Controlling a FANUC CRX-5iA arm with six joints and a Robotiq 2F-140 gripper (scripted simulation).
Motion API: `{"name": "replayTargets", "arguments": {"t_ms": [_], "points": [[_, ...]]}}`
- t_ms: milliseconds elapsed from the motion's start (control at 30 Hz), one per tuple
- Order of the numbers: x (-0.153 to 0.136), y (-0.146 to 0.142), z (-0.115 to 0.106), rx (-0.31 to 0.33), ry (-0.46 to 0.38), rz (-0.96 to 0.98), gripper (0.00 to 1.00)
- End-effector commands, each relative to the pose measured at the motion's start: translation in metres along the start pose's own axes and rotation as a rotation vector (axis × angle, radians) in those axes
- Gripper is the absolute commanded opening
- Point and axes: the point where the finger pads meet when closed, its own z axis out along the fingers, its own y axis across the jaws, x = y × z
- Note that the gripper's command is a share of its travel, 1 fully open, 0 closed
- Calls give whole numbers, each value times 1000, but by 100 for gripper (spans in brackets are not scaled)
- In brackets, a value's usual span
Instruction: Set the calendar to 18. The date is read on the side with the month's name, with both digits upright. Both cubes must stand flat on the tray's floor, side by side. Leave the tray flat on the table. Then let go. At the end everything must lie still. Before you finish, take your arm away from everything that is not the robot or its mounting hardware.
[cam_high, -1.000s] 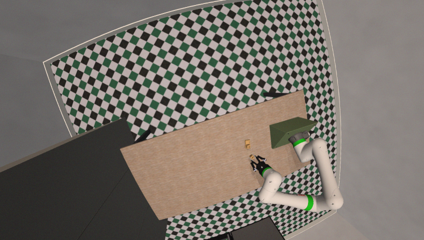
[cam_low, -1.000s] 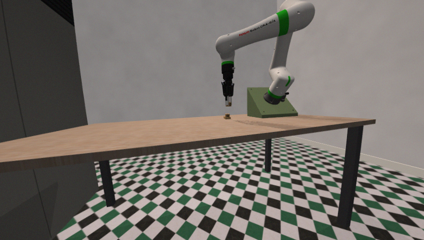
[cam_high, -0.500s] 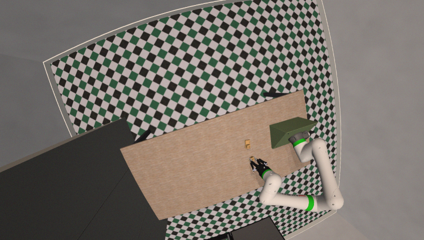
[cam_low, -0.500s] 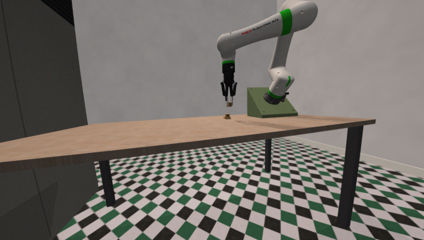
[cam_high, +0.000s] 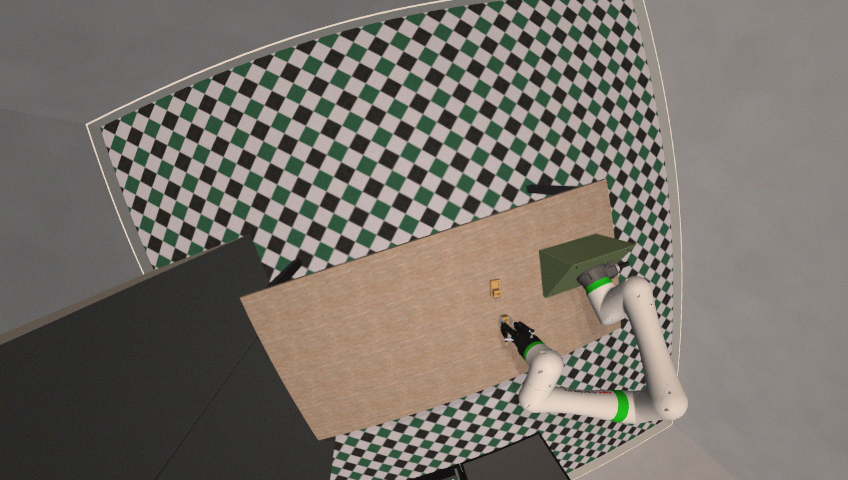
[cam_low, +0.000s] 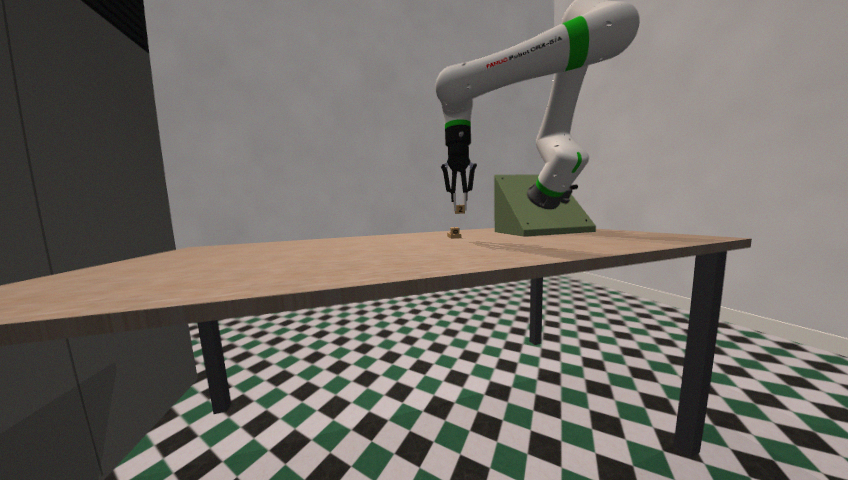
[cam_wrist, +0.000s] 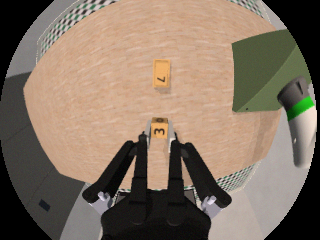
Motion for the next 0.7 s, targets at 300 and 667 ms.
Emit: {"name": "replayTargets", "arguments": {"t_ms": [300,667], "points": [[0,0,0,0,0,1,17],[0,0,20,0,1,1,17]]}}
